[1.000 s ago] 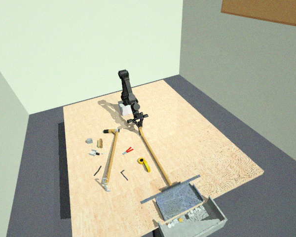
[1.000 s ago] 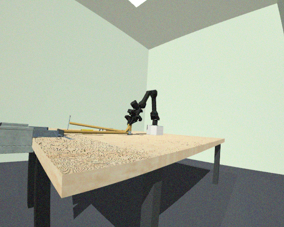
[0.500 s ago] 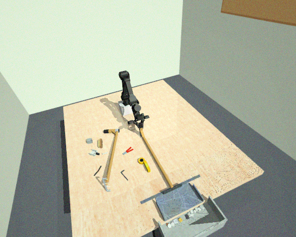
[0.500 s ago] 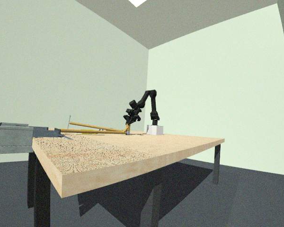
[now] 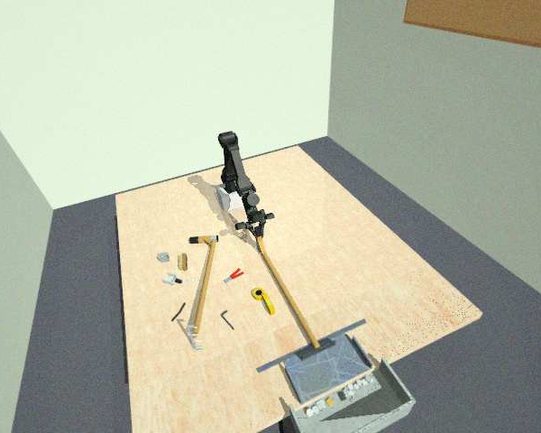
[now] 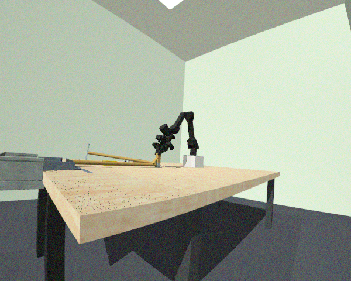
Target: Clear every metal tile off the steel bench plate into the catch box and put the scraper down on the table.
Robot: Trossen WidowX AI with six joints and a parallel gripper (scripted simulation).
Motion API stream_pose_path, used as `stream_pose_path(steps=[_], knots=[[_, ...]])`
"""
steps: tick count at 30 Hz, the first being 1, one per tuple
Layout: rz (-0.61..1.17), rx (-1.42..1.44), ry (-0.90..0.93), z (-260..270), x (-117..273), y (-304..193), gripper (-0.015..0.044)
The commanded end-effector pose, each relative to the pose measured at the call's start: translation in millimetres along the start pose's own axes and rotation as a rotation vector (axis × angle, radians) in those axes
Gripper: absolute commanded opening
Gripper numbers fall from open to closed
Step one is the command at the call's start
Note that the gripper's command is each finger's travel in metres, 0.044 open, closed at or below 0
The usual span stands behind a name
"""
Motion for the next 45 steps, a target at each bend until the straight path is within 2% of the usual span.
stream_pose_path(steps=[1, 45], knots=[[-0.014, -0.005, -0.004, -1, -3, 10, 0.0000], [-0.019, -0.005, -0.004, -3, -35, 58, 0.0000]])
Point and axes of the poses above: the point midway between the two fingers, 35 mm back from their tips, its own x axis back along the fingers, its own z axis across the jaws, y = z × x, the point moved 1 cm from there along x, back along the fingers, and after that the axes turned 4 degrees about x, right-handed, at the moved point
